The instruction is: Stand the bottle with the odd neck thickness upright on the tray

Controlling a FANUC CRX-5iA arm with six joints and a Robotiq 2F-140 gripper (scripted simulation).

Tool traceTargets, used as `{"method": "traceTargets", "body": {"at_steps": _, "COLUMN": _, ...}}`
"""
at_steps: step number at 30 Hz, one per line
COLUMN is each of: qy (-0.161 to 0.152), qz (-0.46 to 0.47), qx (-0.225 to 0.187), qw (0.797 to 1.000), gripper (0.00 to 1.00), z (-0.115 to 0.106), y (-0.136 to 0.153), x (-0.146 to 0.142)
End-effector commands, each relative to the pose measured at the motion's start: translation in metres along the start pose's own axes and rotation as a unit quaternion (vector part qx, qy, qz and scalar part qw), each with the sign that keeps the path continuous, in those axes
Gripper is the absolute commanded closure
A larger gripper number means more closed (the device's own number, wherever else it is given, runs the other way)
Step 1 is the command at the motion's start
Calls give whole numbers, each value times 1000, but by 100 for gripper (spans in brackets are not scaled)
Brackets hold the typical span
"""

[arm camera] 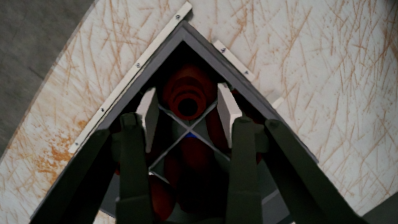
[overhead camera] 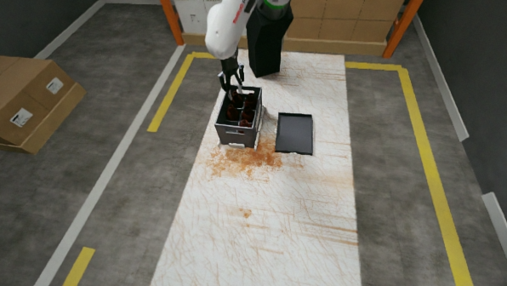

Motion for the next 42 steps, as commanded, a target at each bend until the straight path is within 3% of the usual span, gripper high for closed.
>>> {"method": "traceTargets", "body": {"at_steps": 1, "qy": 0, "qz": 0, "qx": 0, "qw": 1000, "gripper": 56, "z": 0, "y": 0, "x": 0}}
{"method": "traceTargets", "body": {"at_steps": 35, "qy": 0, "qz": 0, "qx": 0, "qw": 1000, "gripper": 56, "z": 0, "y": 0, "x": 0}}
{"method": "traceTargets", "body": {"at_steps": 36, "qy": 0, "qz": 0, "qx": 0, "qw": 1000, "gripper": 90, "z": 0, "y": 0, "x": 0}}
{"method": "traceTargets", "body": {"at_steps": 42, "qy": 0, "qz": 0, "qx": 0, "qw": 1000, "gripper": 90, "z": 0, "y": 0, "x": 0}}
Point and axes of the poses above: the point where the finger pads meet when closed, its own z axis out along the fingers, its own x axis across the jaws, y = z × x, the point moved 3 cm from there along -z, back along the fingers, and after that the axes turned 10 degrees about -z, right-handed, at the moved point
